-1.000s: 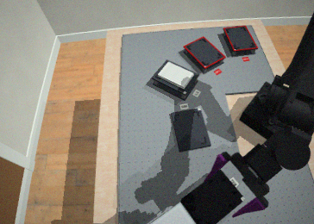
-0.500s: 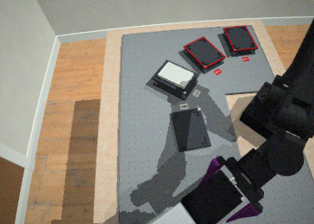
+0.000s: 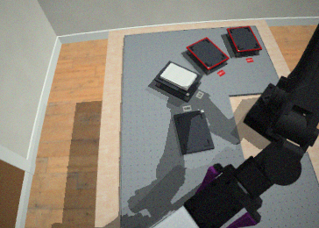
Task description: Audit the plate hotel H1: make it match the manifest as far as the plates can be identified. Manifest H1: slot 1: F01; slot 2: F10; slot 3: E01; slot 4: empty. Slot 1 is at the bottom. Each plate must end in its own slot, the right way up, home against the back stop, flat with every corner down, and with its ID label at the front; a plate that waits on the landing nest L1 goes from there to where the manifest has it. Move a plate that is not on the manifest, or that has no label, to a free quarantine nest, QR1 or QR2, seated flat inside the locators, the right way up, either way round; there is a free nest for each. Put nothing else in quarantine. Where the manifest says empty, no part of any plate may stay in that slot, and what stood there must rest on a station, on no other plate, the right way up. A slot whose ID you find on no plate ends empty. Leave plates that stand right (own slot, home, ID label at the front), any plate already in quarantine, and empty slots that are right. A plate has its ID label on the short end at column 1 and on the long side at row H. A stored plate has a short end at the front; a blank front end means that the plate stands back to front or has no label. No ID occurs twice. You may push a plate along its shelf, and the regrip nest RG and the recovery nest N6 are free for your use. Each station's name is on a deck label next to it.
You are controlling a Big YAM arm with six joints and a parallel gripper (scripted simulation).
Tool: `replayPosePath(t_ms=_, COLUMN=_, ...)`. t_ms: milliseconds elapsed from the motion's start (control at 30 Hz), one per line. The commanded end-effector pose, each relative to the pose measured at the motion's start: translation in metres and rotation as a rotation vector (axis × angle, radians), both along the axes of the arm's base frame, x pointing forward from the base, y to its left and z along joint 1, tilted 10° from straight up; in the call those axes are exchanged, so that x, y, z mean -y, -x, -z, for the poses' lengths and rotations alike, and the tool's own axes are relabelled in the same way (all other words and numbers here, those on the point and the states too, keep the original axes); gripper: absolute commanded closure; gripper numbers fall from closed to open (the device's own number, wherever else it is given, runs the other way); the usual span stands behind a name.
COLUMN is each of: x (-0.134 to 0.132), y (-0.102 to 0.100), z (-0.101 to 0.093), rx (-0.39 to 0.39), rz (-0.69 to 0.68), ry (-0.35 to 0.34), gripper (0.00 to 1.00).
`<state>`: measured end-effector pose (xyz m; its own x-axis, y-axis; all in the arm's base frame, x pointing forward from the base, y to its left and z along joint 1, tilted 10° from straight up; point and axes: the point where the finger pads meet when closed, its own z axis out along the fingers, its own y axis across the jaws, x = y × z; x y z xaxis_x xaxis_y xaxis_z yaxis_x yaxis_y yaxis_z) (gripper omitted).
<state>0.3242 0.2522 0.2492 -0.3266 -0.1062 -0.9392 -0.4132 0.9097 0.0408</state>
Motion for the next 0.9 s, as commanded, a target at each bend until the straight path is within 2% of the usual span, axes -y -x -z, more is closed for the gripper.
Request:
replayPosePath(t_ms=0, x=-0.009, y=-0.020, z=-0.045, rx=0.069, rz=0.011, ry=-0.055, gripper=0.00)
replayPosePath(t_ms=867, x=-0.021, y=-0.050, z=-0.050, rx=0.071, rz=0.011, ry=-0.052, gripper=0.00)
